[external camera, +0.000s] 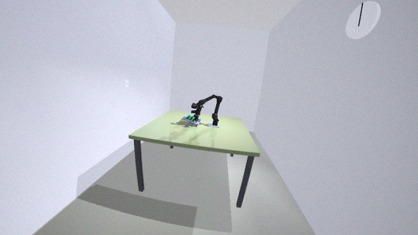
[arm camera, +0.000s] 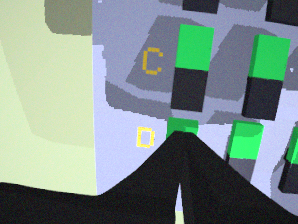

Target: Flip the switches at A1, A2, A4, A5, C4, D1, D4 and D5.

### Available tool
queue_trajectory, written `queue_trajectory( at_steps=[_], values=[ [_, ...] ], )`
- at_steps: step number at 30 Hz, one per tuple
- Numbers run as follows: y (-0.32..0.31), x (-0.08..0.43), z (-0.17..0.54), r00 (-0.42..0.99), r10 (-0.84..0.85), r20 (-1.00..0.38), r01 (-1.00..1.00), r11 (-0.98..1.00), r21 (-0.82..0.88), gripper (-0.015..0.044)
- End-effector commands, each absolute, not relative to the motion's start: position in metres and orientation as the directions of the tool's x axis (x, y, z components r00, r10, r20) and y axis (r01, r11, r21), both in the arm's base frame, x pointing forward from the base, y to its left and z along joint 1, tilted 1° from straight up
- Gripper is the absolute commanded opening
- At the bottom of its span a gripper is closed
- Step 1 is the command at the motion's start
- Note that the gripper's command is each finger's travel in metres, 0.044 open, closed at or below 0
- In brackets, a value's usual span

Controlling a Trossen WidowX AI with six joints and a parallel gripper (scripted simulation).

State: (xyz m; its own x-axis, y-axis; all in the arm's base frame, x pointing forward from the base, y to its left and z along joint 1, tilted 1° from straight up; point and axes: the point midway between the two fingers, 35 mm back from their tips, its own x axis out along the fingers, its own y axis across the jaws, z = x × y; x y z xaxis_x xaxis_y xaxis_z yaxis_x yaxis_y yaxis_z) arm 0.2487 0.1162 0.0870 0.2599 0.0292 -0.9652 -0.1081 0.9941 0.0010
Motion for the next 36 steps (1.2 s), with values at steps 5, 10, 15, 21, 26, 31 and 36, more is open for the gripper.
queue_trajectory(
  at_steps=[5, 10, 15, 21, 26, 31, 36],
  values=[
    [0.1164, 0.2489, 0.0855, 0.260, 0.031, -0.965, -0.113, 0.994, 0.002, 0.0000],
    [0.1165, 0.2491, 0.0848, 0.260, 0.031, -0.965, -0.113, 0.994, 0.002, 0.0000],
    [0.1165, 0.2493, 0.0842, 0.260, 0.031, -0.965, -0.113, 0.994, 0.002, 0.0000],
    [0.1165, 0.2495, 0.0834, 0.260, 0.031, -0.965, -0.113, 0.994, 0.002, 0.0000],
    [0.1165, 0.2497, 0.0828, 0.260, 0.031, -0.965, -0.113, 0.994, 0.002, 0.0000],
    [0.1166, 0.2499, 0.0821, 0.260, 0.031, -0.965, -0.113, 0.994, 0.002, 0.0000],
    [0.1166, 0.2501, 0.0815, 0.260, 0.031, -0.965, -0.113, 0.994, 0.002, 0.0000]
  ],
)
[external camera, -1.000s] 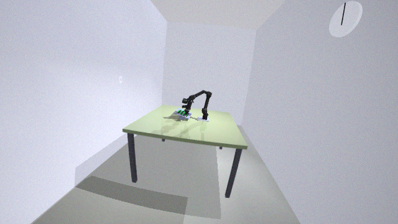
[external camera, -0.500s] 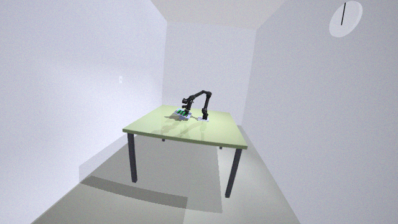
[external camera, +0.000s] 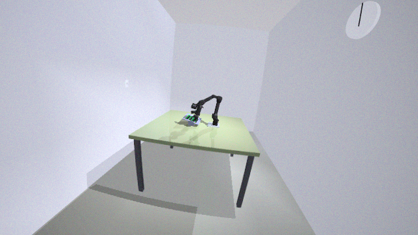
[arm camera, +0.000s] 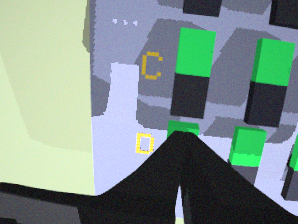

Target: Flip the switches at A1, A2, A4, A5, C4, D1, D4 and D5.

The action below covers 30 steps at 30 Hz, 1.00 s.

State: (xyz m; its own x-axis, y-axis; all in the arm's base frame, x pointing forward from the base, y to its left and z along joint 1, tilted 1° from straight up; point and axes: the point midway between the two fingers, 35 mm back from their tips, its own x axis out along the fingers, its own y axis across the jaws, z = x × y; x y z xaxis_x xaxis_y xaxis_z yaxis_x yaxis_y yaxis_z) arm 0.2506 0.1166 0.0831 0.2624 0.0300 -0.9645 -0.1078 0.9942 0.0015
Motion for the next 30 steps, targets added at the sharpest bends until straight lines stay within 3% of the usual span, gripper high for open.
queue_trajectory(
  at_steps=[1, 16, 26, 30],
  values=[
    [0.117, 0.250, 0.081, 0.260, 0.031, -0.965, -0.113, 0.994, 0.002, 0.0000],
    [0.113, 0.231, 0.143, 0.283, 0.034, -0.959, -0.113, 0.994, 0.002, 0.0000],
    [0.023, 0.226, 0.138, 0.282, 0.026, -0.959, -0.113, 0.994, -0.006, 0.0000],
    [0.017, 0.224, 0.138, 0.283, 0.026, -0.959, -0.113, 0.994, -0.007, 0.0000]
  ],
)
